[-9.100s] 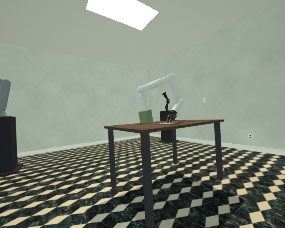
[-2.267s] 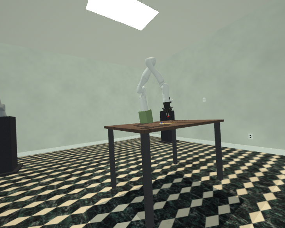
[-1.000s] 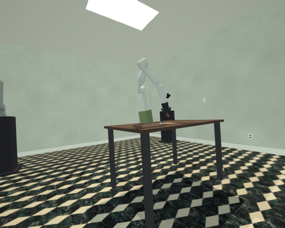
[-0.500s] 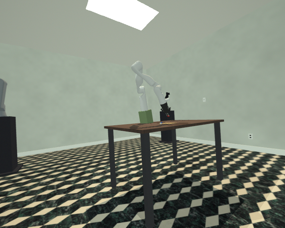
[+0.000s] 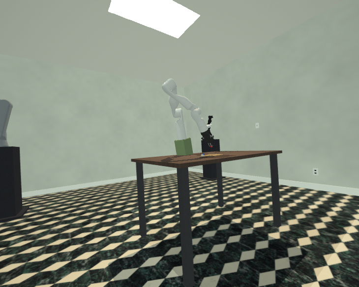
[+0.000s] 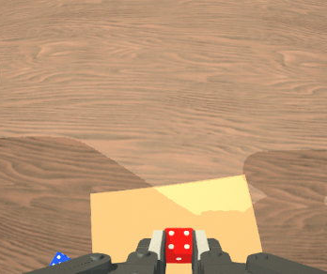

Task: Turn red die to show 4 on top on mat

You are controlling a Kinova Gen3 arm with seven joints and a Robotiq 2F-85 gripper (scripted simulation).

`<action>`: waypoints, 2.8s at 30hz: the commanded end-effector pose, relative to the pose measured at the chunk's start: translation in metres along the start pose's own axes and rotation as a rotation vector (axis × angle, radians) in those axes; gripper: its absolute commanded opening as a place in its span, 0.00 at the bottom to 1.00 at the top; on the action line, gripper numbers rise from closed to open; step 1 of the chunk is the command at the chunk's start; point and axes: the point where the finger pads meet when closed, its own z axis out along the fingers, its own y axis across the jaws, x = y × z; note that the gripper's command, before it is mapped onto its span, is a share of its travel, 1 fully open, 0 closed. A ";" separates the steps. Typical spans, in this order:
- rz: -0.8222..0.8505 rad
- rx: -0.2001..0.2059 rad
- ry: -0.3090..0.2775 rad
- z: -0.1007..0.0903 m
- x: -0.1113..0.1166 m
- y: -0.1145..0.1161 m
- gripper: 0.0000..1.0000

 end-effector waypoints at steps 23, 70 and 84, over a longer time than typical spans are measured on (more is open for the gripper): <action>0.003 0.007 0.218 0.002 -0.003 -0.001 0.11; 0.002 -0.002 0.262 0.013 -0.014 0.000 0.11; 0.002 -0.002 0.262 0.031 -0.024 0.000 0.11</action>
